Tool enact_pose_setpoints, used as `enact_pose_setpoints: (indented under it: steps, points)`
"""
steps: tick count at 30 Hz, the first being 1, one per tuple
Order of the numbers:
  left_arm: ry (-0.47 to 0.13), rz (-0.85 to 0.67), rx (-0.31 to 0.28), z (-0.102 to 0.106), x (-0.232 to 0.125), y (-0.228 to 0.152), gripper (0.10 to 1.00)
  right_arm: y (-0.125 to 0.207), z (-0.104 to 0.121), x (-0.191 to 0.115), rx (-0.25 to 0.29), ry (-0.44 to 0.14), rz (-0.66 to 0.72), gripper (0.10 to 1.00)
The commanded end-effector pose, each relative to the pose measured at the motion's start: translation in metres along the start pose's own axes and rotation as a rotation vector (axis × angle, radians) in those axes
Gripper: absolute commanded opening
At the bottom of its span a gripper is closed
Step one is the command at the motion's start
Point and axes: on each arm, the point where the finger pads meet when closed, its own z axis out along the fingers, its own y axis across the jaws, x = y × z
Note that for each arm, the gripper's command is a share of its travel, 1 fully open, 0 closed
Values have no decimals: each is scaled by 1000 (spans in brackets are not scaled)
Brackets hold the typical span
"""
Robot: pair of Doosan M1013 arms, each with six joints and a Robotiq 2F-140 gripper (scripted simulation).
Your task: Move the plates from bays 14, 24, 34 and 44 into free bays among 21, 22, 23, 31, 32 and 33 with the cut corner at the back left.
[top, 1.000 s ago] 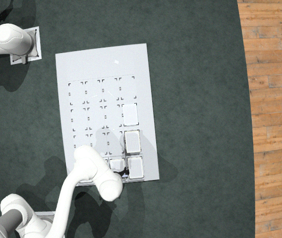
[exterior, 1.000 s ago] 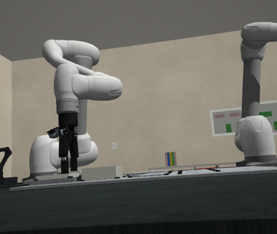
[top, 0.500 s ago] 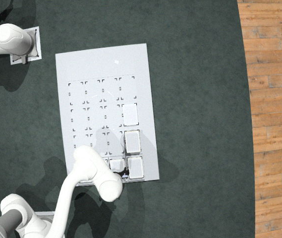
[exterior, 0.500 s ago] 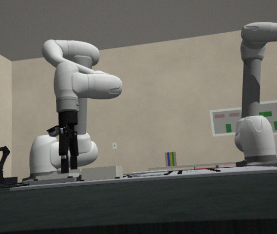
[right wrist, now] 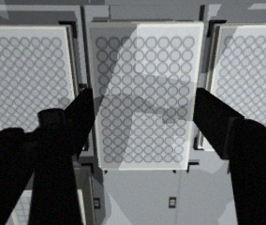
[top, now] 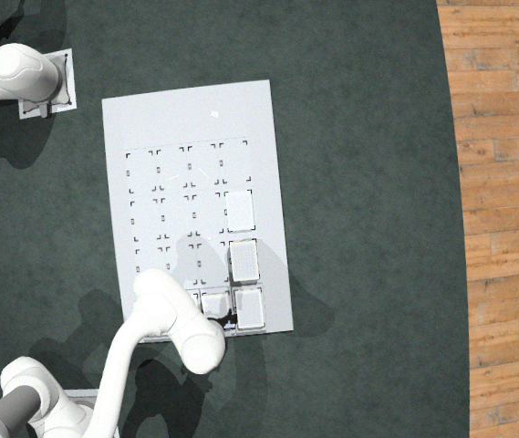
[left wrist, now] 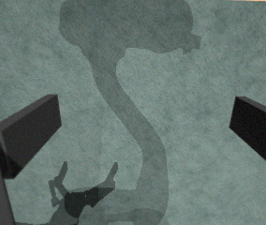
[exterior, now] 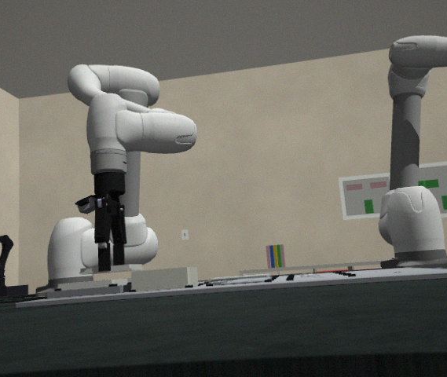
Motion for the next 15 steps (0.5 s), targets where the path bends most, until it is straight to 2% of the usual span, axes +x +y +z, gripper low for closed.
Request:
enact_pose_setpoints:
  steps: [1,15]
  points:
    - [2,0,0,-1,0,0,1000,0,-3,0,1,-1,0,99]
    - [2,0,0,-1,0,0,1000,0,-20,0,1,-1,0,99]
